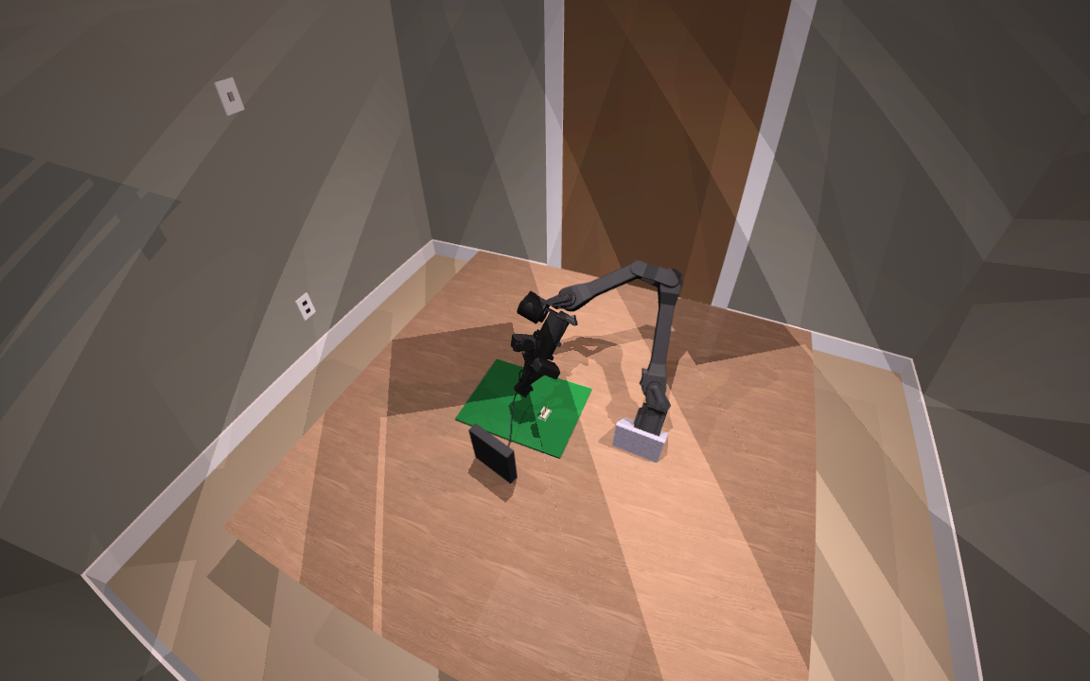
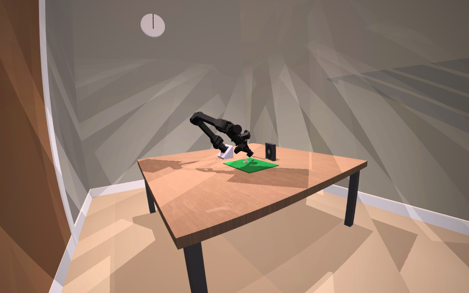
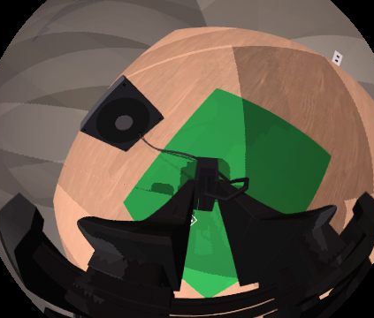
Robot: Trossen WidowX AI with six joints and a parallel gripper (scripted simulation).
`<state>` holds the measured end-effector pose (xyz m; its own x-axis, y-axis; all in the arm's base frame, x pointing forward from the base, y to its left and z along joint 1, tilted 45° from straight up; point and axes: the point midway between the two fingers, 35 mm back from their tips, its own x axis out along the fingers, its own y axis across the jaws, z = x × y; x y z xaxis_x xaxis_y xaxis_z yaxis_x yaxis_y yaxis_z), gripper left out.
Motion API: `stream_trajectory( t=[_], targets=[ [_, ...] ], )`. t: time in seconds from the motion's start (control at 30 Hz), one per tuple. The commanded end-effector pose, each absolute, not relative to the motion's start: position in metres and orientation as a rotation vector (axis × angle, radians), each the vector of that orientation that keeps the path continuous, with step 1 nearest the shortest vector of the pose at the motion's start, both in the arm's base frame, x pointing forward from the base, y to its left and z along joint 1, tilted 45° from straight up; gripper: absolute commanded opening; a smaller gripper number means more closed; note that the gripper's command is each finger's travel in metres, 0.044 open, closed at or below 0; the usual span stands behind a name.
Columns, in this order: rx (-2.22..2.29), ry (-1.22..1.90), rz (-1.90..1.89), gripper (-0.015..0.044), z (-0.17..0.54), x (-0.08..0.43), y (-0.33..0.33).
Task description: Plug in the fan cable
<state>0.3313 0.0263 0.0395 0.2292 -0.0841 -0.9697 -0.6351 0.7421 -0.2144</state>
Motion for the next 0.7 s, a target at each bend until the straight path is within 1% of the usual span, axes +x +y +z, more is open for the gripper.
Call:
stream_trajectory(
  t=[0.0, 0.67],
  targets=[
    [-0.659, 1.230, 0.461, 0.0000, 0.0408, 0.3310, 0.0259],
    [-0.659, 0.922, 0.562, 0.0000, 0.0500, 0.3297, 0.0205]
  ],
)
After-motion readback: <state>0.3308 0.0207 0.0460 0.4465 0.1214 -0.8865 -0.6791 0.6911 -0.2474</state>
